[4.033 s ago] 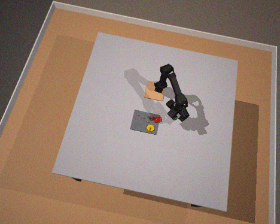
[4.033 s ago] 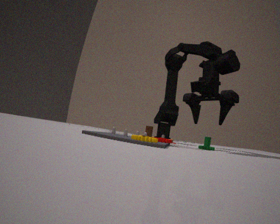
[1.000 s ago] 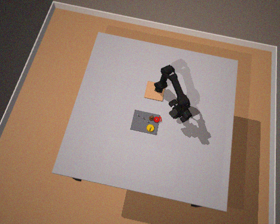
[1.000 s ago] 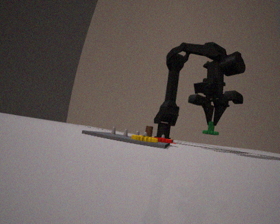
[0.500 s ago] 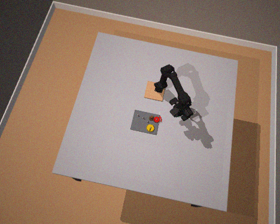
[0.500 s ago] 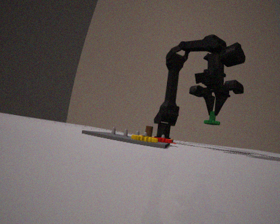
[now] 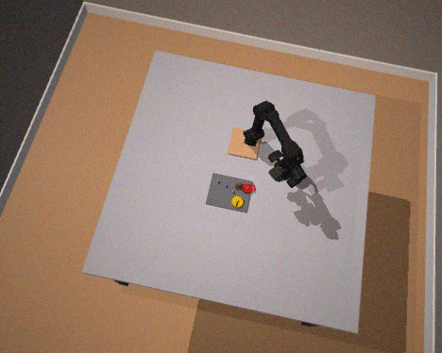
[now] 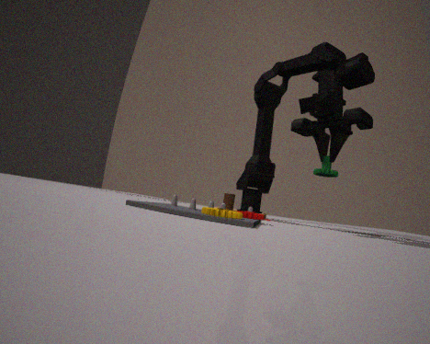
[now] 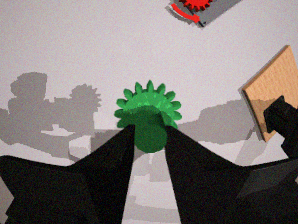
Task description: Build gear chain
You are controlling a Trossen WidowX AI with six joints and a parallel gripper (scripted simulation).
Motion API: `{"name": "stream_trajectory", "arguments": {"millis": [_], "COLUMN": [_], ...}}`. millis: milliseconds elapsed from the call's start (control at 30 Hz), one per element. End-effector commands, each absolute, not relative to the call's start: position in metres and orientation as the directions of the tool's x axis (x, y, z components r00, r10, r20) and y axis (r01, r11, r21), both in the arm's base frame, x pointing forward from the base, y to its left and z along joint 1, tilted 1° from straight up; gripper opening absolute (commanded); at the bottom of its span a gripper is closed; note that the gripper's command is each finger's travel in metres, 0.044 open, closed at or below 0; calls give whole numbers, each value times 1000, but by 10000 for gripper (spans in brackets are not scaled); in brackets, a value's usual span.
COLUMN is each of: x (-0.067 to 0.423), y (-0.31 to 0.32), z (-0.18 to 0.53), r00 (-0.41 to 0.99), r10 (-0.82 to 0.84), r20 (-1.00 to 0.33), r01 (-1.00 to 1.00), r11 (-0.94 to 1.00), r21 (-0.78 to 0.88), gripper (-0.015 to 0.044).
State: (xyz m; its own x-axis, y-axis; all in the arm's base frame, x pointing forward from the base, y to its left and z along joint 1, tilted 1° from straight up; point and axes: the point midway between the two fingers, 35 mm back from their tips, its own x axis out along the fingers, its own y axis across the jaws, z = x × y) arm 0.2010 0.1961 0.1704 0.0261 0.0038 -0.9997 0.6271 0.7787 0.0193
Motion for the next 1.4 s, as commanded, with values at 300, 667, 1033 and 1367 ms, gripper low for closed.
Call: {"name": "stream_trajectory", "arguments": {"millis": [300,667,1033,1367], "x": [196,209,227,243], "y": [192,183,168,153], "z": [198,194,186,179], "r00": [32,33,34,35], "r10": [3,3,2,1], "r20": [-999,-999,-999,-999], "r01": [632,632,632,632], "r11": [775,775,775,775], "r21": [23,23,23,23], "gripper": [0,0,0,0]}}
